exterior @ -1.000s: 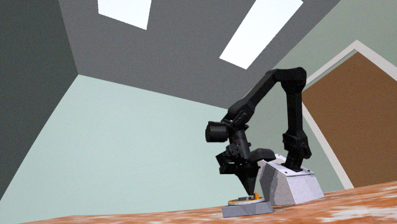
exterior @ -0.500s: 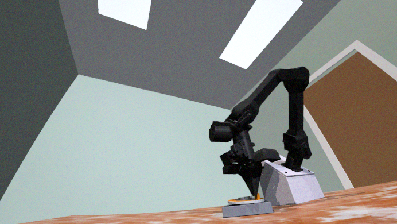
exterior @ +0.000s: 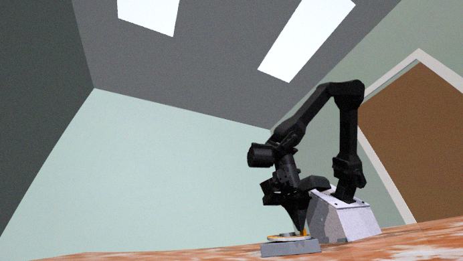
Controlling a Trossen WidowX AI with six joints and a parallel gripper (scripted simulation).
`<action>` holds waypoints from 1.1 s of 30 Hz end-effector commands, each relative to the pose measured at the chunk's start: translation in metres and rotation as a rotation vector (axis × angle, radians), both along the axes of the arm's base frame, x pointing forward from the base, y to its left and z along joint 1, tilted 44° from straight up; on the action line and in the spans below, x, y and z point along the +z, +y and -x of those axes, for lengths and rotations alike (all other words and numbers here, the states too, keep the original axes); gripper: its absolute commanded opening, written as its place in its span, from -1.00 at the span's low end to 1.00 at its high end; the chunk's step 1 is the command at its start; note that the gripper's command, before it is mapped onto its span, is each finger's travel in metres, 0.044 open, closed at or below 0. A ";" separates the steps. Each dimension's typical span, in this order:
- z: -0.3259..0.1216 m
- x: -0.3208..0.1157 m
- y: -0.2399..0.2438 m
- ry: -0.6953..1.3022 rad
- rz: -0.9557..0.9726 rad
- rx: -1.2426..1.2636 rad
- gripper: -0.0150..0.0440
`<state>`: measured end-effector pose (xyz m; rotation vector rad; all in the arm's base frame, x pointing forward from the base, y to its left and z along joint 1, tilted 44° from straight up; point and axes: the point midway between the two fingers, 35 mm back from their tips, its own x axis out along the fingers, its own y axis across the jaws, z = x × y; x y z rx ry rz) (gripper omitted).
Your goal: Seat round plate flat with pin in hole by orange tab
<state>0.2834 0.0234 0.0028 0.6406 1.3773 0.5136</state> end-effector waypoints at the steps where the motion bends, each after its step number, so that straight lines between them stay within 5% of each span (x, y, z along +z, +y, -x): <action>1: 0.007 -0.002 0.003 0.019 -0.008 0.003 -0.49; 33: 0.019 -0.005 0.002 0.019 -0.008 0.003 -0.49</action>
